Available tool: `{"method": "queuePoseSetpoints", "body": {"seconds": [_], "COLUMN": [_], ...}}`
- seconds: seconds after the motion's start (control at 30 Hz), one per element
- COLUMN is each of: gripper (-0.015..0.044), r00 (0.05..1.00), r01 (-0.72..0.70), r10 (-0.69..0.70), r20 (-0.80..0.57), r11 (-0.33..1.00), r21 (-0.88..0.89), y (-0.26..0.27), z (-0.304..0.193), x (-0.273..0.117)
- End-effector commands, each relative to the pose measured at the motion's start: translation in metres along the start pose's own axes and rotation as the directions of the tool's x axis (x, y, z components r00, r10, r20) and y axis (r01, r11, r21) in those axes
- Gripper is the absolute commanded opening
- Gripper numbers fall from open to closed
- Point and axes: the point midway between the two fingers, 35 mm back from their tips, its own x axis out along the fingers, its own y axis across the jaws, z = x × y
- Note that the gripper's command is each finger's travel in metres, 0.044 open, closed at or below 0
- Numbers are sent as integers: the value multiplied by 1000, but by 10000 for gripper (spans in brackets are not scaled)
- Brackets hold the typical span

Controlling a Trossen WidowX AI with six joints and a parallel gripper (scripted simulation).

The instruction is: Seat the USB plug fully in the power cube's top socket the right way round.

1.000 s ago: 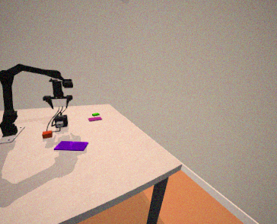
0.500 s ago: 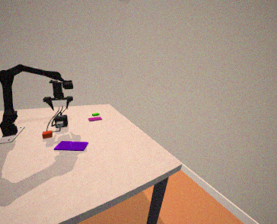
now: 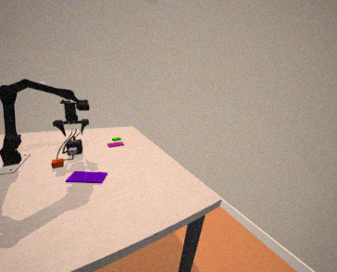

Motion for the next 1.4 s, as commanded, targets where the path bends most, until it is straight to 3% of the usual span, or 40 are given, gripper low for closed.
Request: {"method": "queuePoseSetpoints", "body": {"seconds": [0.0, 0.1, 0.63, 1.37], "gripper": [440, 440, 20, 0], "r00": [1000, 1000, 1000, 1000], "r01": [-3, -3, -1, -2], "r10": [3, 3, 1, 2], "r20": [4, 4, 0, 0], "r11": [1000, 1000, 1000, 1000], "r21": [-3, -3, 0, 0], "y": [1, 1, 0, 1], "z": [0, 0, 0, 0], "x": [4, 4, 3, 1]}}
